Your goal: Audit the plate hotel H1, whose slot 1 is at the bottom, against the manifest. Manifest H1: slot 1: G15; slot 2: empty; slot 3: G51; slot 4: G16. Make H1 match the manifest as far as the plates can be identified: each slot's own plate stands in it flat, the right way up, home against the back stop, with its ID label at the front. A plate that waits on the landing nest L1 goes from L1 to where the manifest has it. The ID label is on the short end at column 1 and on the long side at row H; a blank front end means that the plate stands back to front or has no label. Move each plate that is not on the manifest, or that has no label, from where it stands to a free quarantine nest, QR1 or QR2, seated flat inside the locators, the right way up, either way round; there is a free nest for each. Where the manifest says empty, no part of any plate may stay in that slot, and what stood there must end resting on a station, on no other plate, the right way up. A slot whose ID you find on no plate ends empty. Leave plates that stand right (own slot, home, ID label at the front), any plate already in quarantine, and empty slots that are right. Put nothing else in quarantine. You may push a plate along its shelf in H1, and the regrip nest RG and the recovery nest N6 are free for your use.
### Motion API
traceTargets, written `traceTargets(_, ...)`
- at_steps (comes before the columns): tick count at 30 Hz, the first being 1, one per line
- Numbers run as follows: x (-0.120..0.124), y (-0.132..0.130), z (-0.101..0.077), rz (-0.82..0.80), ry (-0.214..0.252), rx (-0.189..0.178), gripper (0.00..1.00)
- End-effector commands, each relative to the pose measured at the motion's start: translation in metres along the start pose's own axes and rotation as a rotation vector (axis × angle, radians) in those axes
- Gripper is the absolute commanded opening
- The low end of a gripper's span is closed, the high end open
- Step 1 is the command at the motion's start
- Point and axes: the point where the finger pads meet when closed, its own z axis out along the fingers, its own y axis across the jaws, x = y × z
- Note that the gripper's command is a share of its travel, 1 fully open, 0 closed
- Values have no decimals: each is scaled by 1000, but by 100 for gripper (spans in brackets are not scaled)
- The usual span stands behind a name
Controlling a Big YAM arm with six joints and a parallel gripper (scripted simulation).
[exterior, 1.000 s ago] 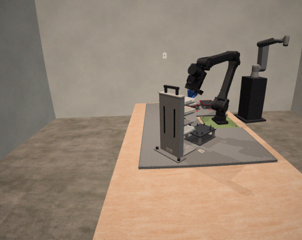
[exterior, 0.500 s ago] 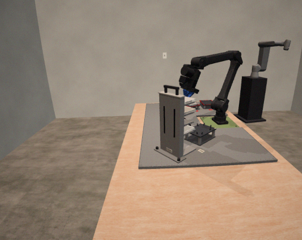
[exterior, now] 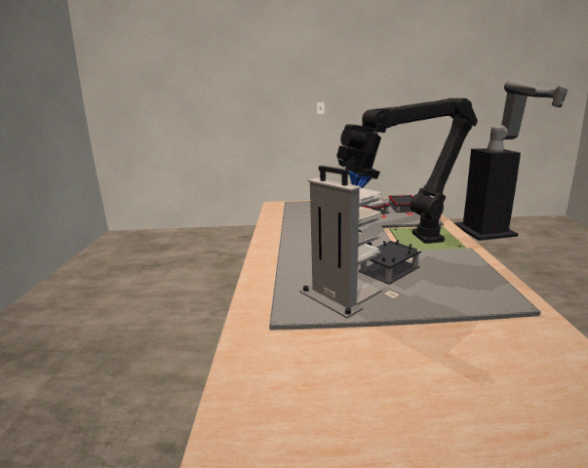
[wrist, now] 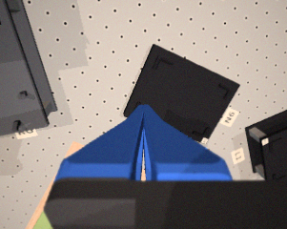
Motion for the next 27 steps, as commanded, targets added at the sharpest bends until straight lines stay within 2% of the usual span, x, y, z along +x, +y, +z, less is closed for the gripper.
traceTargets(1, -21, -19, -27, 79, -43, 4, 0)
traceTargets(4, -16, -28, -26, 141, -8, -4, 0)
traceTargets(8, -9, -41, -35, 122, -42, 4, 0)
traceTargets(10, -5, -46, -25, 187, 17, -9, 0)
traceTargets(12, -1, -51, -25, 233, 42, -16, 0)
traceTargets(15, 1, -54, -25, 250, 51, -19, 0)
traceTargets(17, 7, -60, -34, 230, 24, -13, 0)
traceTargets(18, 9, -63, -33, 275, 40, -17, 0)
traceTargets(19, 10, -66, -25, 297, 75, -26, 0)
traceTargets(21, 14, -71, -25, 344, 99, -34, 0)
traceTargets(23, 19, -76, -25, 363, 108, -36, 0)
traceTargets(25, 24, -82, -35, 342, 81, -30, 0)
traceTargets(27, 28, -87, -26, 410, 131, -44, 0)
